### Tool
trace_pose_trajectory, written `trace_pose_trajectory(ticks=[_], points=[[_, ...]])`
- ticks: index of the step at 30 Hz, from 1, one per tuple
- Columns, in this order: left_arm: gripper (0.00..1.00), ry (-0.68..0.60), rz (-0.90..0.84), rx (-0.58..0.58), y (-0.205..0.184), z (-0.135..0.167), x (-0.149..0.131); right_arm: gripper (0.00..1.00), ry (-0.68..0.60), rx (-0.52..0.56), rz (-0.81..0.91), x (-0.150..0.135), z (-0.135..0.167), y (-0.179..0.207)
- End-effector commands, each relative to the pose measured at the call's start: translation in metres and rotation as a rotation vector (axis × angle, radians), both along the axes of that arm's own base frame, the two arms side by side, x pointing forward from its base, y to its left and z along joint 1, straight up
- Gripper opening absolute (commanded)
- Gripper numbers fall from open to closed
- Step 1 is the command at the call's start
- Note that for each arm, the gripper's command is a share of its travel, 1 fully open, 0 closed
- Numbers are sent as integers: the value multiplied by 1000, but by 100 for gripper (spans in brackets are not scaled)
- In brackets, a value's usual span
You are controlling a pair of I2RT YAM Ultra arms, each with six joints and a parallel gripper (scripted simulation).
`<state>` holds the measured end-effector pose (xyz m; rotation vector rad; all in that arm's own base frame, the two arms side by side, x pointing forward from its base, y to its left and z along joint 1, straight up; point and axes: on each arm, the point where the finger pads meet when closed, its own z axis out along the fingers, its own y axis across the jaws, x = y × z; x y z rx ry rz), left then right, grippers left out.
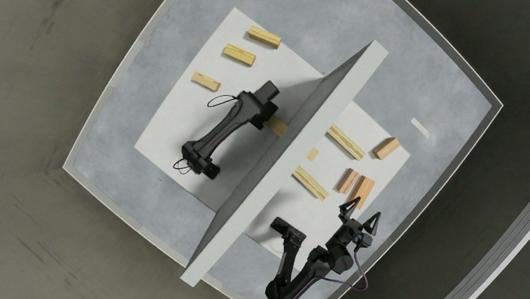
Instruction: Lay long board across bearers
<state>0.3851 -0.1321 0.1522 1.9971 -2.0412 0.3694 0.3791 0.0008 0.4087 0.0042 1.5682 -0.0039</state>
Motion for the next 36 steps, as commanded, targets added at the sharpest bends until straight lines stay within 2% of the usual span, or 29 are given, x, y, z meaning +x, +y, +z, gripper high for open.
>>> trace_pose_trajectory(ticks=[1,4,10,11,12,14,20,21,23,27,29,31,36], points=[[73,-14,-55,18,33,3,-9,100,-40,-1,-16,-10,20,-5],[73,-9,-47,23,54,1,-11,100,-40,-1,-16,-10,20,-5],[73,-22,-44,-2,44,6,-10,100,-40,-1,-16,-10,20,-5],[73,-19,-20,16,50,5,-7,100,-40,-1,-16,-10,20,-5],[73,44,24,27,63,-11,-12,100,-40,-1,-16,-10,20,-5],[73,27,27,27,64,-7,-7,100,-40,-1,-16,-10,20,-5],[73,17,21,26,62,-4,-8,100,-40,-1,-16,-10,20,-5],[73,-20,4,24,52,-4,-6,100,-40,-1,-16,-10,20,-5],[73,8,6,25,51,-19,-2,100,-40,-1,-16,-10,20,-5],[73,13,4,26,51,-15,-5,100,-40,-1,-16,-10,20,-5],[73,-30,5,20,48,-11,-2,100,-40,-1,-16,-10,20,-5],[73,-9,5,20,46,-22,-2,100,-40,-1,-16,-10,20,-5],[73,-33,7,15,44,-20,-2,100,-40,-1,-16,-10,20,-5]])
